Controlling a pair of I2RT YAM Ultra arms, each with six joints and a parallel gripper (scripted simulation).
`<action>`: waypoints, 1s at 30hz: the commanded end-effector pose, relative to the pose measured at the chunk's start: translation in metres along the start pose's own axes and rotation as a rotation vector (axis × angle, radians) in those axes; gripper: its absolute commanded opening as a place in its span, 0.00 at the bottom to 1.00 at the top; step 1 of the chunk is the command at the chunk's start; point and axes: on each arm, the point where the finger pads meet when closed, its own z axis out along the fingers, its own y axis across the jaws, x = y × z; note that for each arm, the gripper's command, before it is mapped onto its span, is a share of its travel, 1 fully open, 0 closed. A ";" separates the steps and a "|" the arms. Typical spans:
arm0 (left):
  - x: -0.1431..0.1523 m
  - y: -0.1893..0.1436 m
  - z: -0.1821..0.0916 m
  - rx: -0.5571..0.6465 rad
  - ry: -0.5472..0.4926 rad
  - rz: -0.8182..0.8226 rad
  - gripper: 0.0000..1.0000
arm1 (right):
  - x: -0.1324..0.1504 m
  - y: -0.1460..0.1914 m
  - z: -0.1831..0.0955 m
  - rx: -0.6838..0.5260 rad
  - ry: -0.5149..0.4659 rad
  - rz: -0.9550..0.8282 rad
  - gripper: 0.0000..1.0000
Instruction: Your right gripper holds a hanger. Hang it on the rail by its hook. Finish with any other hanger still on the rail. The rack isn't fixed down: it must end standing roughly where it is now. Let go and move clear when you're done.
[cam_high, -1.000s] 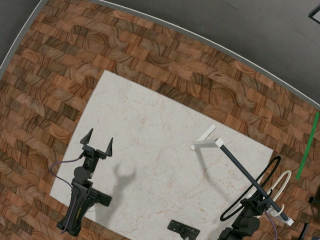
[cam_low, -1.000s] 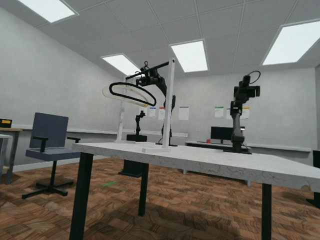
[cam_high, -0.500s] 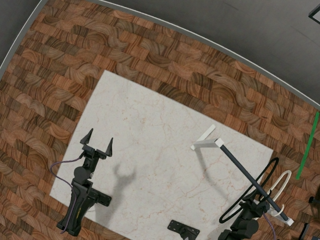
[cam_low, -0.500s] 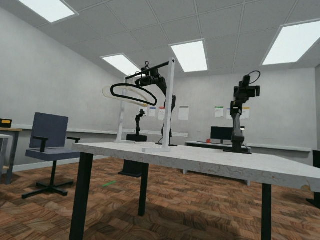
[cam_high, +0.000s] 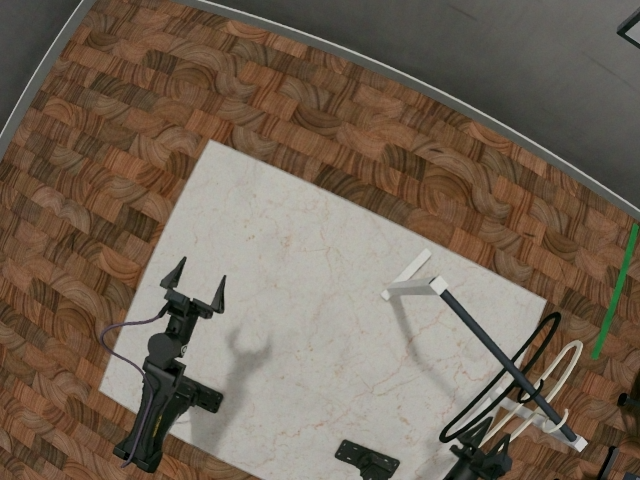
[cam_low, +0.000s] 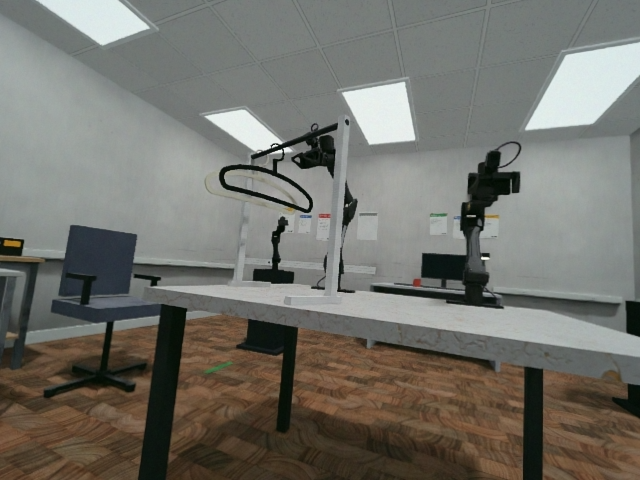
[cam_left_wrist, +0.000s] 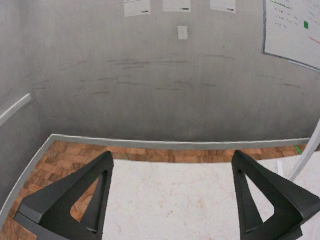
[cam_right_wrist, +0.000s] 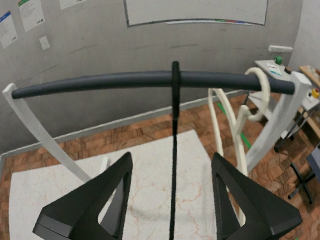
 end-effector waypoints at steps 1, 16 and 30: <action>-0.010 0.000 -0.002 0.000 -0.026 -0.001 1.00 | 0.007 -0.002 -0.031 0.024 0.044 0.000 0.65; -0.010 0.000 -0.002 0.000 -0.026 -0.001 1.00 | 0.013 -0.001 -0.035 0.026 0.076 -0.006 0.65; -0.010 0.000 -0.002 0.000 -0.026 -0.001 1.00 | 0.013 -0.001 -0.035 0.026 0.076 -0.009 0.65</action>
